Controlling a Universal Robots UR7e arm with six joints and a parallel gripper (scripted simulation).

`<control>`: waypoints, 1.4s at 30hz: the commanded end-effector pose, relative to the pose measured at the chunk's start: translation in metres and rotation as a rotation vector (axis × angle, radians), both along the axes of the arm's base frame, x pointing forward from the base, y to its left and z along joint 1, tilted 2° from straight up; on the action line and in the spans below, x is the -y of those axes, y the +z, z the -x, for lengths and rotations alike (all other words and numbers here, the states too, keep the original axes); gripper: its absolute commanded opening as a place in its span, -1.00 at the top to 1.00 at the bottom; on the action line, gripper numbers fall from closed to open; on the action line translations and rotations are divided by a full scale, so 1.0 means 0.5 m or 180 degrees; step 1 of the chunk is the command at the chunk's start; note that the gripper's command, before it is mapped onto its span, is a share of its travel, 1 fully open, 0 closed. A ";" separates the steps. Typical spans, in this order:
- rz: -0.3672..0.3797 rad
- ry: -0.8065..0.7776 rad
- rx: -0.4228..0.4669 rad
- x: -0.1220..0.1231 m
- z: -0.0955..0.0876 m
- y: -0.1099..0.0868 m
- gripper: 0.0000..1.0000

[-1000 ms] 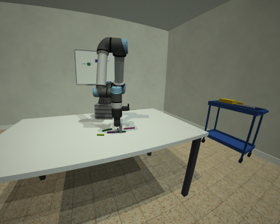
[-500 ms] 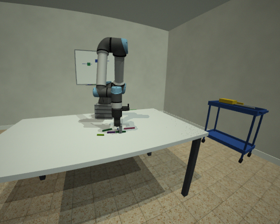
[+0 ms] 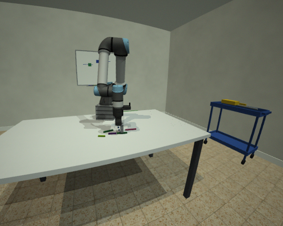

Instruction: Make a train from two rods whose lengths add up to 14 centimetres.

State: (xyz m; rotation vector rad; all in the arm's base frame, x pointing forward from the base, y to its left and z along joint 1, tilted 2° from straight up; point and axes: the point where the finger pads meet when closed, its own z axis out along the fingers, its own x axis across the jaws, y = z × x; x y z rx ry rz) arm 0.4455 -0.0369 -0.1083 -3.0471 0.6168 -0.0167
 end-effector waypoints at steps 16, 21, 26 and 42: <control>0.0004 0.0000 0.0009 0.005 0.001 0.140 -0.07; 0.0004 0.0000 0.0009 0.005 0.001 0.148 -0.07; 0.0004 0.0000 0.0009 0.005 0.001 0.151 -1.00; 0.0004 0.0000 0.0009 0.005 0.001 0.151 -1.00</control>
